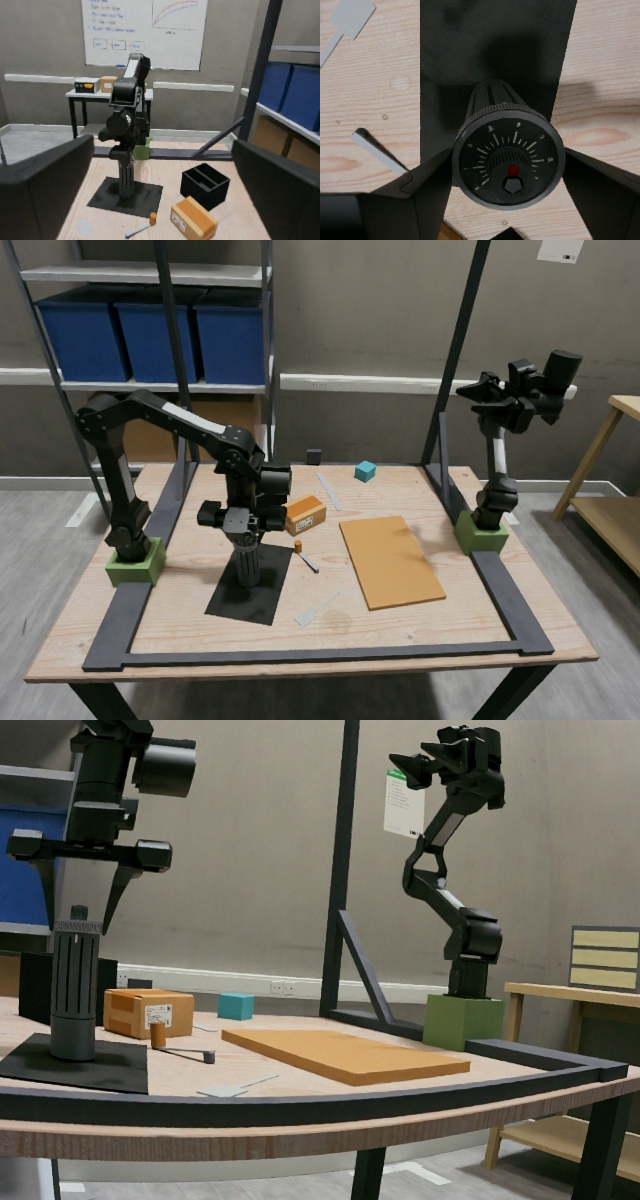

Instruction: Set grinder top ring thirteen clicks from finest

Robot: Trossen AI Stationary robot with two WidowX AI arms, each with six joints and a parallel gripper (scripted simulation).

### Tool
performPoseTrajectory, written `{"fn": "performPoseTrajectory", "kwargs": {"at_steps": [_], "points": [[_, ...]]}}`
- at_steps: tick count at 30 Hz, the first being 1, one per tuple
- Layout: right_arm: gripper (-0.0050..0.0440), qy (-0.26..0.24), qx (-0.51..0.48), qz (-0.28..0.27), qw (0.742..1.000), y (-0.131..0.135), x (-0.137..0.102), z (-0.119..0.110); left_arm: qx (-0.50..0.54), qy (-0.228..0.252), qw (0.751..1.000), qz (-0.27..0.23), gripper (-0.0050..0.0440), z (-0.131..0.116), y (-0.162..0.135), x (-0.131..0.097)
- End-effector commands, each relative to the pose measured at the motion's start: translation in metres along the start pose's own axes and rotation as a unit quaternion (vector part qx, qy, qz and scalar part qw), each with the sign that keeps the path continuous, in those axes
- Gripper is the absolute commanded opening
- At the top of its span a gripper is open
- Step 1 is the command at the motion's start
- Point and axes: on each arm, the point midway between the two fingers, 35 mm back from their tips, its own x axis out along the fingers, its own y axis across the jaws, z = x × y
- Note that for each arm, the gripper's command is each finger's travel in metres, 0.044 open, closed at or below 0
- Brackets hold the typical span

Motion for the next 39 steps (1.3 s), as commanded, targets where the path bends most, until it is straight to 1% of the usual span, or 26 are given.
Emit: {"fn": "performPoseTrajectory", "kwargs": {"at_steps": [1,5,10,22,37,39], "points": [[0.0283,-0.001,0.005,0.015,1.000,0.004,-0.009,0.002,0.004,-0.001,1.000,-0.001,0.0400,0.003,0.000,0.000],[0.0283,-0.001,0.005,0.015,1.000,0.004,-0.009,0.002,0.004,-0.001,1.000,-0.001,0.0400,0.003,0.000,0.000],[0.0400,-0.001,0.002,0.017,1.000,0.003,-0.009,0.001,0.004,-0.001,1.000,-0.001,0.0400,0.003,0.000,0.000],[0.0400,-0.001,0.002,0.021,1.000,0.004,-0.023,0.001,0.004,-0.001,1.000,-0.001,0.0400,0.003,0.000,0.000],[0.0400,-0.001,0.002,0.022,1.000,0.000,-0.047,0.001,0.004,-0.001,1.000,-0.001,0.0400,0.003,0.000,0.000],[0.0400,-0.001,0.002,0.022,1.000,0.000,-0.047,0.001,0.004,-0.001,1.000,-0.001,0.0400,0.003,0.000,0.000]]}}
